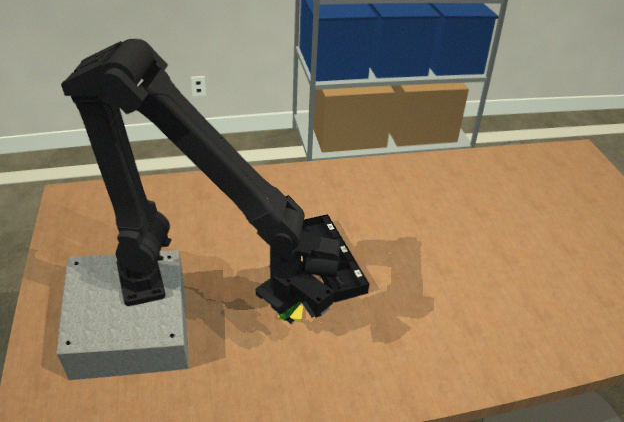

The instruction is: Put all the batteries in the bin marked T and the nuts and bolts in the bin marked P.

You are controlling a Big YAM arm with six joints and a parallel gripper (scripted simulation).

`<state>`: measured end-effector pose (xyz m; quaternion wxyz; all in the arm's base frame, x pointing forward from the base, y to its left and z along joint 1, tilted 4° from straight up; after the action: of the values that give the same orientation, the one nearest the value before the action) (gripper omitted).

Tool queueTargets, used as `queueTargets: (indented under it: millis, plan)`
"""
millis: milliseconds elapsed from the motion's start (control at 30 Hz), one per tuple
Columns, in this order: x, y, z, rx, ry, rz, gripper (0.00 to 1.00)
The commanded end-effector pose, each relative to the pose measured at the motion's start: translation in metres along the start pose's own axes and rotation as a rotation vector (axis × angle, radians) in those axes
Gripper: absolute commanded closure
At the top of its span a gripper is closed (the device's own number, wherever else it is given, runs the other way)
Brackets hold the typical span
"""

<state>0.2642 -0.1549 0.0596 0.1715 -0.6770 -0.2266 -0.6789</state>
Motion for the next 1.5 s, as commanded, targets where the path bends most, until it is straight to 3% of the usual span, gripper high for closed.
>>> queueTargets:
  millis: [0, 867, 900, 967, 1067, 1167, 1467]
  plan:
    - [0.011, 0.018, 0.012, -0.008, 0.015, -0.026, 0.96]
    - [0.011, 0.019, 0.013, -0.007, 0.016, -0.026, 0.96]
    - [0.007, 0.023, 0.015, -0.008, 0.027, -0.047, 0.96]
    - [-0.006, 0.010, 0.006, -0.008, 0.011, -0.019, 0.96]
    - [-0.009, 0.007, 0.004, -0.007, 0.007, -0.012, 0.96]
    - [0.001, 0.018, 0.028, -0.004, 0.027, -0.046, 0.96]
    - [0.001, 0.004, 0.069, -0.003, 0.021, -0.031, 0.96]
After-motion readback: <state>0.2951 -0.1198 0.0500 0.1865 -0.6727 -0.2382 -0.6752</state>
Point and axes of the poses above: the point where the finger pads meet when closed, its own x axis back along the fingers, its own z axis across the jaws, y = z × x, the point moved 7 cm from there along x, back along the fingers, and after that the axes turned 8 degrees about x, right-handed, at the moved point
